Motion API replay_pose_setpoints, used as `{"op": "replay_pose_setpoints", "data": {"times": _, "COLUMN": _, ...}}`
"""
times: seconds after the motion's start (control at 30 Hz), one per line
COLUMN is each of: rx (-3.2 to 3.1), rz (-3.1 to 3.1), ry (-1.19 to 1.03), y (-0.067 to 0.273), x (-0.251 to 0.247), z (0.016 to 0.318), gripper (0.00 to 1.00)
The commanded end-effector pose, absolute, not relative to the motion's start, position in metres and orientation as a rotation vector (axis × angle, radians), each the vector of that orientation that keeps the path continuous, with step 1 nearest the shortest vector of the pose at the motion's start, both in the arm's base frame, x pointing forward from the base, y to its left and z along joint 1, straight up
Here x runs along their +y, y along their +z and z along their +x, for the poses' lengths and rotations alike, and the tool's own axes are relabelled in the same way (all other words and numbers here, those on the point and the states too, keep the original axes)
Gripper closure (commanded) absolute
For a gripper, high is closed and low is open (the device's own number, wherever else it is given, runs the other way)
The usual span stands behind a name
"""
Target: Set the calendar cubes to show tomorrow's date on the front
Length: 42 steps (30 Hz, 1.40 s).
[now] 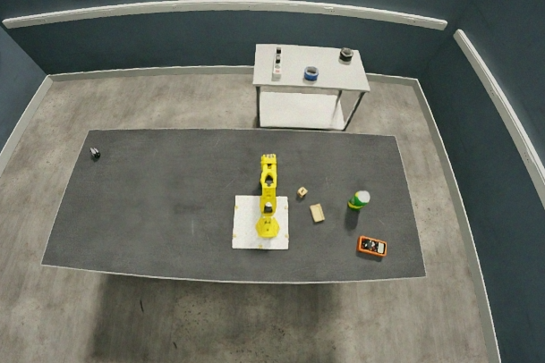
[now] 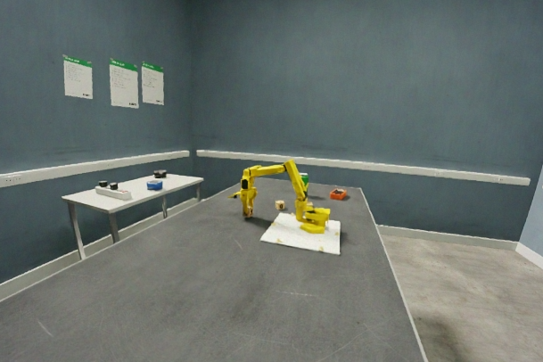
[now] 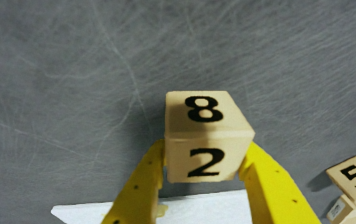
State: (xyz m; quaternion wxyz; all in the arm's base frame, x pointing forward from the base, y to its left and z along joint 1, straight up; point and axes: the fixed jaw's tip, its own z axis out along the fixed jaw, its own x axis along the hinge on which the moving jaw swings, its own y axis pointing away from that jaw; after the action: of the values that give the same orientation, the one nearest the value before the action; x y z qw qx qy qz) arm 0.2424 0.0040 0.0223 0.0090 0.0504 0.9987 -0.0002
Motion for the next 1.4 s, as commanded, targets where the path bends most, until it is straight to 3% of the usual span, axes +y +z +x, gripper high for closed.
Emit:
{"op": "replay_pose_setpoints", "data": {"times": 0.0, "rx": 3.138, "rz": 0.165, "ry": 0.000, "y": 0.0160, "x": 0.0056, "z": 0.2395, "gripper": 1.00}}
{"op": "replay_pose_setpoints", "data": {"times": 0.9, "rx": 3.138, "rz": 0.165, "ry": 0.000, "y": 0.0121, "x": 0.0056, "z": 0.2395, "gripper": 1.00}}
{"op": "replay_pose_setpoints", "data": {"times": 1.2, "rx": 3.138, "rz": 0.165, "ry": 0.000, "y": 0.0121, "x": 0.0056, "z": 0.2395, "gripper": 0.84}}
{"op": "replay_pose_setpoints", "data": {"times": 1.37, "rx": 3.138, "rz": 0.165, "ry": 0.000, "y": 0.0121, "x": 0.0056, "z": 0.2395, "gripper": 0.82}}
